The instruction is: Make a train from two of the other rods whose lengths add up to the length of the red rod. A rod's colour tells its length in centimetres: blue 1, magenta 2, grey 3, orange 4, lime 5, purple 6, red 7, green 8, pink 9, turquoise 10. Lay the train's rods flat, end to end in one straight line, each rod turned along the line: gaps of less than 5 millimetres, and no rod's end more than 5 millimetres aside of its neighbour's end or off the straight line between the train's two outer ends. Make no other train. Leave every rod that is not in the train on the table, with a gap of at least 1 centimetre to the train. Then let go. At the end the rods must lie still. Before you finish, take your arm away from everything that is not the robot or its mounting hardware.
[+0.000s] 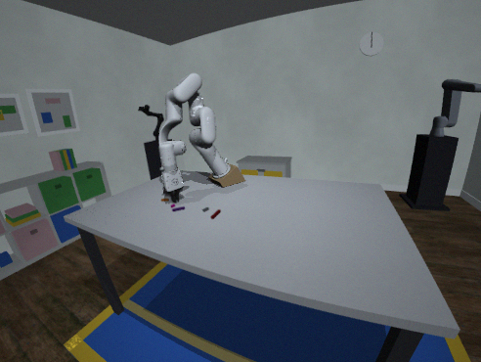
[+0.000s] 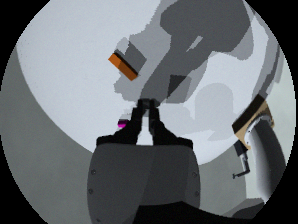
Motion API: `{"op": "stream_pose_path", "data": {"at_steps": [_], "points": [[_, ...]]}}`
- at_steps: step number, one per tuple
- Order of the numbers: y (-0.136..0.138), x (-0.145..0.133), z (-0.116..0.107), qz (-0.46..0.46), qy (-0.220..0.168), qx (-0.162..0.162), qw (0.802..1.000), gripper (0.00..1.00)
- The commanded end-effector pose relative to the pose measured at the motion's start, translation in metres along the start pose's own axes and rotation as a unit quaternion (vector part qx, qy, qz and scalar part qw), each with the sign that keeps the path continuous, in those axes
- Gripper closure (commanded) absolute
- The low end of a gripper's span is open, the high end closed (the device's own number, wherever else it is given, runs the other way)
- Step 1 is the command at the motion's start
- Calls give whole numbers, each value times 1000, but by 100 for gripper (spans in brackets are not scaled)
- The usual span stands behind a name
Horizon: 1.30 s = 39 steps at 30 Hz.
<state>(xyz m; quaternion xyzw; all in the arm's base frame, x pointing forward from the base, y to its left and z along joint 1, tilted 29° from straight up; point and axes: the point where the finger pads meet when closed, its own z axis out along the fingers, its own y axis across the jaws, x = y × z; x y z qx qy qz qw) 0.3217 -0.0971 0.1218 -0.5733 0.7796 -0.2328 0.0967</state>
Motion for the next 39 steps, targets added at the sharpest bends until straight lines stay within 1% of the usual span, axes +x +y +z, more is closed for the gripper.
{"op": "stream_pose_path", "data": {"at_steps": [1,20,21,23,24,26,27,29,30,32,33,39], "points": [[-1,0,0,0,0,1,1000,96],[-1,0,0,0,0,1,1000,96],[-1,0,0,0,0,1,1000,92],[-1,0,0,0,0,1,1000,92],[-1,0,0,0,0,1,1000,88],[-1,0,0,0,0,1,1000,88],[-1,0,0,0,0,1,1000,84],[-1,0,0,0,0,1,1000,84],[-1,0,0,0,0,1,1000,80],[-1,0,0,0,0,1,1000,80],[-1,0,0,0,0,1,1000,76],[-1,0,0,0,0,1,1000,76]]}}
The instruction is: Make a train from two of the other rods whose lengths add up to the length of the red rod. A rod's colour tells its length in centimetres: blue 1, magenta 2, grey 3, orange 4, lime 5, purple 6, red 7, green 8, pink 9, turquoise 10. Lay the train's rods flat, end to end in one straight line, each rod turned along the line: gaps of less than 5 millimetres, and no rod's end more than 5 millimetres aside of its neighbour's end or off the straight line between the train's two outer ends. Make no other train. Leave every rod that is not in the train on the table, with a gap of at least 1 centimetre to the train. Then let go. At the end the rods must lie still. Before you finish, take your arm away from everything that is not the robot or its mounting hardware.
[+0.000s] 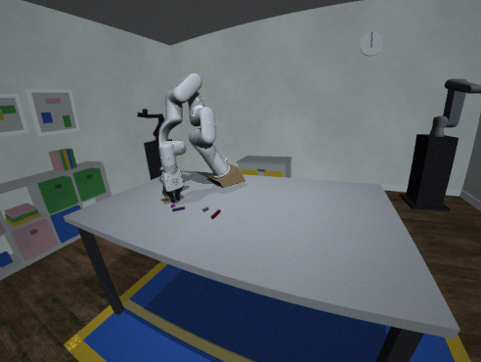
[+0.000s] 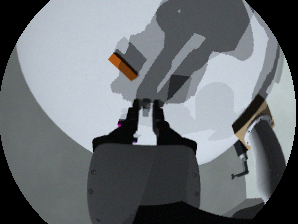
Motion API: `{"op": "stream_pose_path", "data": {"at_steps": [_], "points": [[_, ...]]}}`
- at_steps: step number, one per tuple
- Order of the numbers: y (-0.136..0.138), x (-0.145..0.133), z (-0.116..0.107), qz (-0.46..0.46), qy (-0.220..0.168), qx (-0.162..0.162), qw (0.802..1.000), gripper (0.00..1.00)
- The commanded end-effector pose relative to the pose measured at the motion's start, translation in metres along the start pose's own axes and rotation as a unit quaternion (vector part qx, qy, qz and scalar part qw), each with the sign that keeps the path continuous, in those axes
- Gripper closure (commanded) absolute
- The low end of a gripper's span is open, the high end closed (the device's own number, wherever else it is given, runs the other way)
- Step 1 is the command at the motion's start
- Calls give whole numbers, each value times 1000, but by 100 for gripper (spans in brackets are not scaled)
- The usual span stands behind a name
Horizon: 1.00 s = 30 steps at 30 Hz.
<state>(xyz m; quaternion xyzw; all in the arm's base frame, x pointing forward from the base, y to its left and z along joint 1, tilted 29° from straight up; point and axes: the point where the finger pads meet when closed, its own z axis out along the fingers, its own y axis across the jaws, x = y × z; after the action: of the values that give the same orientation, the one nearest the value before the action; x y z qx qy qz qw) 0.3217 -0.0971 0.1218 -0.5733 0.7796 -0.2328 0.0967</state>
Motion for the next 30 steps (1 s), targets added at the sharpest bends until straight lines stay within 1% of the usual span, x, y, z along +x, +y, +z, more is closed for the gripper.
{"op": "stream_pose_path", "data": {"at_steps": [1,7,12,14,18,27,29,30], "points": [[-1,0,0,0,0,1,1000,76],[-1,0,-1,0,0,1,1000,76],[-1,0,-10,0,0,1,1000,76],[-1,0,-10,0,0,1,1000,76],[-1,0,-26,0,0,1,1000,76],[-1,0,-74,0,0,1,1000,76],[-1,0,-82,0,0,1,1000,76],[-1,0,-82,0,0,1,1000,76]]}}
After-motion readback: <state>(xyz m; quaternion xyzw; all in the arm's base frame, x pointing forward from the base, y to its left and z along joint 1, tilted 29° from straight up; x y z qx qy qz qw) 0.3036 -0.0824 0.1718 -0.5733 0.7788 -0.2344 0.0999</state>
